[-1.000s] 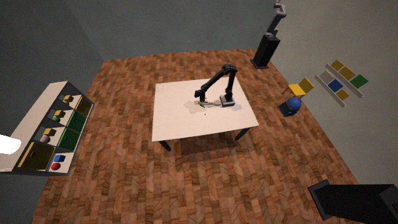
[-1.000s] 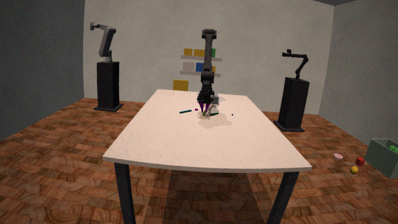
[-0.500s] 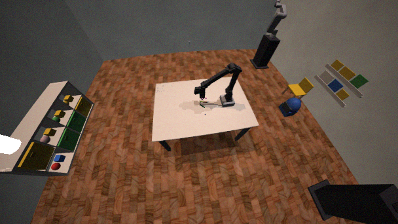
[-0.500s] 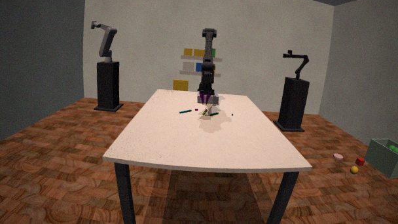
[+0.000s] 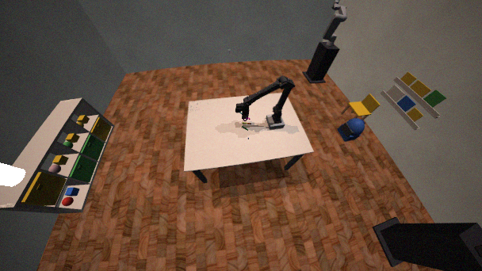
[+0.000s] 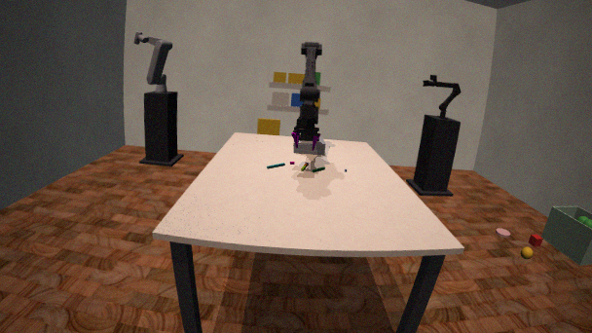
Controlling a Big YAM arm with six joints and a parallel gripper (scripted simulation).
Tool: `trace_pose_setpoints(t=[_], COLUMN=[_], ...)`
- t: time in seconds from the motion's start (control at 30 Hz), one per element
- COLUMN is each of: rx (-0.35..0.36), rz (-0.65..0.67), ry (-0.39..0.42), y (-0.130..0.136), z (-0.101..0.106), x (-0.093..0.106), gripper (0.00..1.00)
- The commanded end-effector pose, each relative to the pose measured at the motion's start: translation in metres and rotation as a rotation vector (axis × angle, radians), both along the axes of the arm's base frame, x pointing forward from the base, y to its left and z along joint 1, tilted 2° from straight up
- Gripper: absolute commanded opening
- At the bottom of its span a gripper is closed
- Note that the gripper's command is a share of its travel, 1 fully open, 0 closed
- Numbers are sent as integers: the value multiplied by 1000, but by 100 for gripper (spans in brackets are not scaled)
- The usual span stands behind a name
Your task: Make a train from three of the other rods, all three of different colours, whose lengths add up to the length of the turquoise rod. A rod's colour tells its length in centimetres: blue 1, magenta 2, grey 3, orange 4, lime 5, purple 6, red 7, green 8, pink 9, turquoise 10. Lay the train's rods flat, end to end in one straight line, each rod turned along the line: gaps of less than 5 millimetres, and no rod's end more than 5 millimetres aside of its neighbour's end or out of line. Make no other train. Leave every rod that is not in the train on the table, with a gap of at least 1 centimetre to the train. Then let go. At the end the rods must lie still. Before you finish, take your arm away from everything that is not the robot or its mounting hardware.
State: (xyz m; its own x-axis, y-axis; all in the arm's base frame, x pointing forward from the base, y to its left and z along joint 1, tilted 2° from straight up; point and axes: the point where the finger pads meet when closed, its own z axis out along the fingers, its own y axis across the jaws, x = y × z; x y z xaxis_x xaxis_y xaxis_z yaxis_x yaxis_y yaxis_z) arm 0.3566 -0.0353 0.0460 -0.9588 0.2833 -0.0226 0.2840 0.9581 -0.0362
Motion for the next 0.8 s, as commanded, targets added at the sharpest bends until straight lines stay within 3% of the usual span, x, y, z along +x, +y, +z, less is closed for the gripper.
trace_pose_setpoints(t=[0.0,0.57,0.77], rx=[-3,-3,-6], rz=[3,4,3], ry=[-36,-35,-73], y=[3,3,4], z=[8,9,39], x=[18,19,25], gripper=[100,100,100])
